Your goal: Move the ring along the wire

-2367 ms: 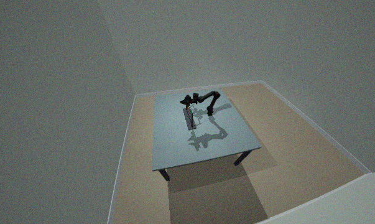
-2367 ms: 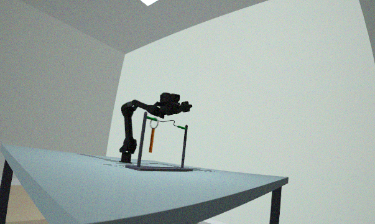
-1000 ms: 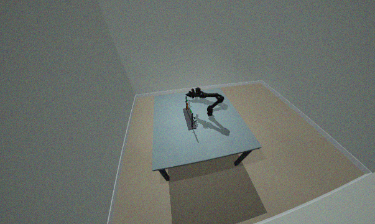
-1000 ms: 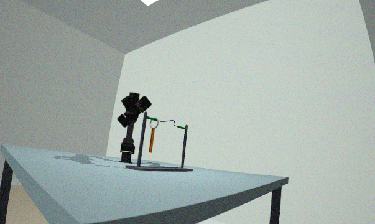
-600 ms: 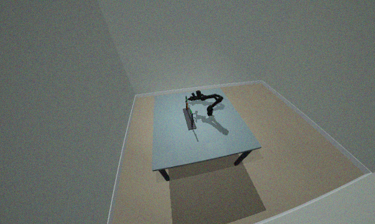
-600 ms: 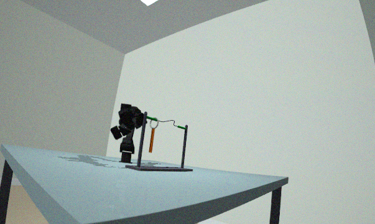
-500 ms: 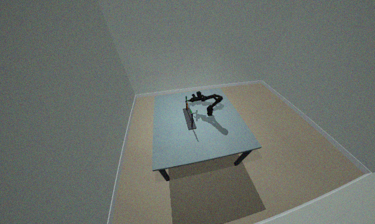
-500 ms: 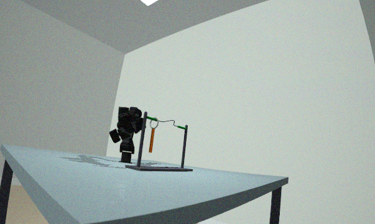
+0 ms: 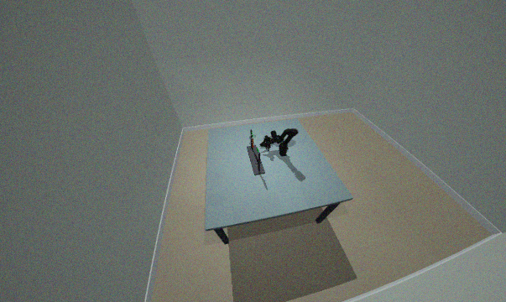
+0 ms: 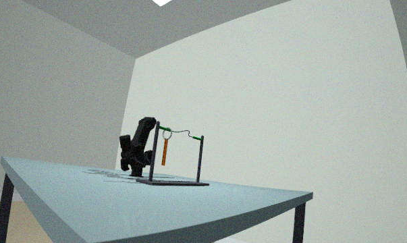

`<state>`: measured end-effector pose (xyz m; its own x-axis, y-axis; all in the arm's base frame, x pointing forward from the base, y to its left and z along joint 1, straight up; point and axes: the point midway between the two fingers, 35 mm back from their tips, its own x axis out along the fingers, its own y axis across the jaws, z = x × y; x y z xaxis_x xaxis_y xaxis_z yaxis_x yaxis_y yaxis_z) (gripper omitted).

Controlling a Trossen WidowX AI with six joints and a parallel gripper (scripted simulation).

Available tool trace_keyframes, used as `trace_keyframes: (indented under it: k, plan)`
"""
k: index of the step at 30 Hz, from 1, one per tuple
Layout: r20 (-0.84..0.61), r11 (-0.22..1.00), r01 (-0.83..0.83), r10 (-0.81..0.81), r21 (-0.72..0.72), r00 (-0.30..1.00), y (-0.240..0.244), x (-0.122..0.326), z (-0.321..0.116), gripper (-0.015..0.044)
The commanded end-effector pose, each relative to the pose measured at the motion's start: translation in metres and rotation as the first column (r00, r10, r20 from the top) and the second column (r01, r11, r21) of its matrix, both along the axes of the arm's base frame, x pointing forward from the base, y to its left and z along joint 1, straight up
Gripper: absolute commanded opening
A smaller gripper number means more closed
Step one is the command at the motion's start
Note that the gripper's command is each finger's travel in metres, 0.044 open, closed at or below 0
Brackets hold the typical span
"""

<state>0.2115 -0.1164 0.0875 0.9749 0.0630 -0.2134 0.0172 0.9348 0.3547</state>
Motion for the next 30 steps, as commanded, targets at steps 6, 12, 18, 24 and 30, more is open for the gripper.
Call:
trace_keyframes:
  k: [6,12,18,24,30]
  plan:
    - [0.028,0.998,-0.049,0.05,-0.041,0.998,0.015,-0.009,-0.007,0.016]
    - [0.017,0.983,-0.05,0.054,-0.175,0.998,0.013,0.01,0.005,0.016]
    - [0.034,0.953,-0.039,0.052,-0.301,0.998,0.016,0.03,0.023,0.016]
    - [0.058,0.931,-0.025,0.049,-0.364,0.997,0.02,0.041,0.035,0.016]
    - [0.058,0.931,-0.025,0.049,-0.364,0.997,0.02,0.041,0.036,0.016]
